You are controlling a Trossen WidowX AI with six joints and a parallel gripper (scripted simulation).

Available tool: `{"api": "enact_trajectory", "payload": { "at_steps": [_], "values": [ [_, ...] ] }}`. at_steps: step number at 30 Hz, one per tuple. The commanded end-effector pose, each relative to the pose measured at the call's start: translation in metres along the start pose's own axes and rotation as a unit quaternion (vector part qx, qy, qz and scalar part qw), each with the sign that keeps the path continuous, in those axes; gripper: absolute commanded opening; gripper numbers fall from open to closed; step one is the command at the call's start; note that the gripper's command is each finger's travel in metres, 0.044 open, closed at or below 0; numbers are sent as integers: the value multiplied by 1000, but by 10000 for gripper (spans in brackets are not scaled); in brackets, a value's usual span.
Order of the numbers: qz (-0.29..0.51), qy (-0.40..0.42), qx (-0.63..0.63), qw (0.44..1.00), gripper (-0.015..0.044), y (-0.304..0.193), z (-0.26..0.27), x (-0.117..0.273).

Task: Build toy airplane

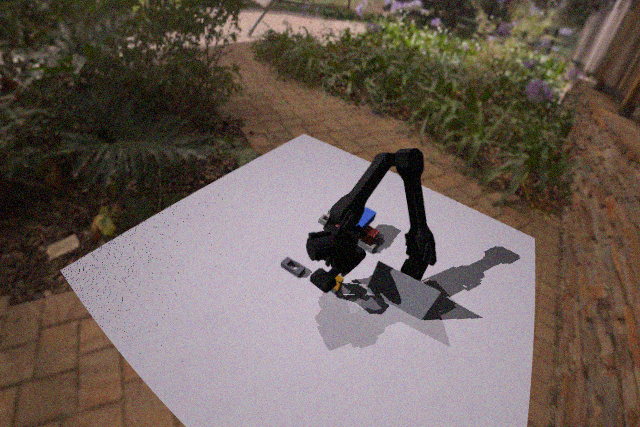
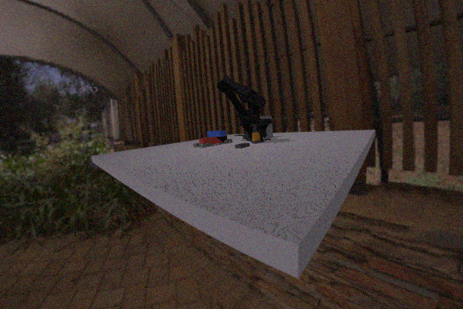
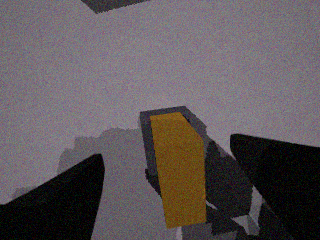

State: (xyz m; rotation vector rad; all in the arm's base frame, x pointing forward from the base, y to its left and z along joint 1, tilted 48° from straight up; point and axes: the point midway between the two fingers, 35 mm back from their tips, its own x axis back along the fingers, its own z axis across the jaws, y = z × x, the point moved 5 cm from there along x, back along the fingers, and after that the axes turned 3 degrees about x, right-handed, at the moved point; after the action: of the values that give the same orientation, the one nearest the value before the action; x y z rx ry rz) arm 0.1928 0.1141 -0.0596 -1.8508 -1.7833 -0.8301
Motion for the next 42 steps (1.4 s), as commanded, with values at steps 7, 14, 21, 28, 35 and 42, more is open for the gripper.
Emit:
{"api": "enact_trajectory", "payload": {
  "at_steps": [7, 14, 21, 28, 35, 42],
  "values": [
    [0, -3, 3, 1000, 125, -1, -1, -2],
    [0, -3, 3, 1000, 20, -1, -1, -2],
    [-7, 9, 1, 1000, 0, 2, 1, 4],
    [-20, 36, -4, 999, 0, 7, 6, 21],
    [-15, 31, -1, 999, 0, 8, 8, 40],
    [-11, 26, 1, 1000, 0, 8, 9, 60]
  ]
}}
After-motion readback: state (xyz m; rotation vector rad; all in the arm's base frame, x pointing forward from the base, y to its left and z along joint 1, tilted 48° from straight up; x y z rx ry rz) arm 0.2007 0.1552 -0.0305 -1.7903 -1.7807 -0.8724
